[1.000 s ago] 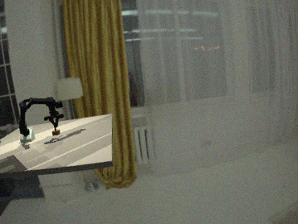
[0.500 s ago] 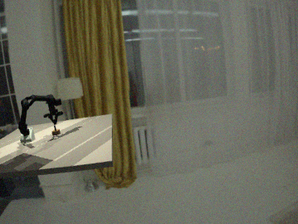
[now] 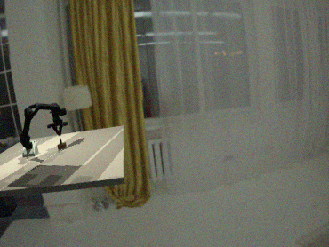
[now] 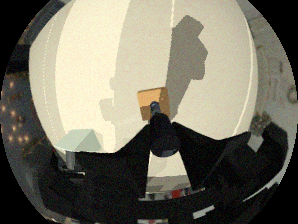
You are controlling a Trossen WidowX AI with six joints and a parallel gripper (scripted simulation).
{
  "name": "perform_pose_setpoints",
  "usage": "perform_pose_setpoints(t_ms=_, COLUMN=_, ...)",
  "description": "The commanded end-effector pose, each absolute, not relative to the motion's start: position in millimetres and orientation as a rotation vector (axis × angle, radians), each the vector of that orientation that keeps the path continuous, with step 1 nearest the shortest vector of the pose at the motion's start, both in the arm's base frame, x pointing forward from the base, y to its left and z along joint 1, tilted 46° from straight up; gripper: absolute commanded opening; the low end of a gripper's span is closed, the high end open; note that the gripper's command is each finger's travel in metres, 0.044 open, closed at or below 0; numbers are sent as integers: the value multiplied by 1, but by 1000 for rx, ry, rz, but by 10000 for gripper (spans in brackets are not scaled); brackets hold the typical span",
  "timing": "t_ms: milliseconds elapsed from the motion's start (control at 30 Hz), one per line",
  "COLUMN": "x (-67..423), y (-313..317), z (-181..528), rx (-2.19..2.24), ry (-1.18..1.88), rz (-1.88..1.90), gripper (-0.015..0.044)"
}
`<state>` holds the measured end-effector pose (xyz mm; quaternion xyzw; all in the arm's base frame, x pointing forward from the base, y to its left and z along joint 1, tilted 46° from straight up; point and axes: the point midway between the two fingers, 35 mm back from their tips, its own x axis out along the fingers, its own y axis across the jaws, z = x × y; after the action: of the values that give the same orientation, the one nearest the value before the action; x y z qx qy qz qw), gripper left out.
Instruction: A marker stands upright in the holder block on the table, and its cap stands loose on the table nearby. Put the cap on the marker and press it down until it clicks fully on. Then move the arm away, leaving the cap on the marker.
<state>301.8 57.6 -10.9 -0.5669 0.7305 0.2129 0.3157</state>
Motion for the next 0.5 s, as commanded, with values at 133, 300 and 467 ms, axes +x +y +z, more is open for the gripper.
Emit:
perform_pose_setpoints(t_ms=133, x=300, y=54, z=-16, rx=-1484, ry=1930, rz=555, gripper=0)
perform_pose_setpoints(t_ms=300, x=299, y=49, z=-21, rx=-1484, ry=1929, rz=555, gripper=0)
perform_pose_setpoints(t_ms=467, x=298, y=43, z=-27, rx=-1484, ry=1929, rz=555, gripper=0)
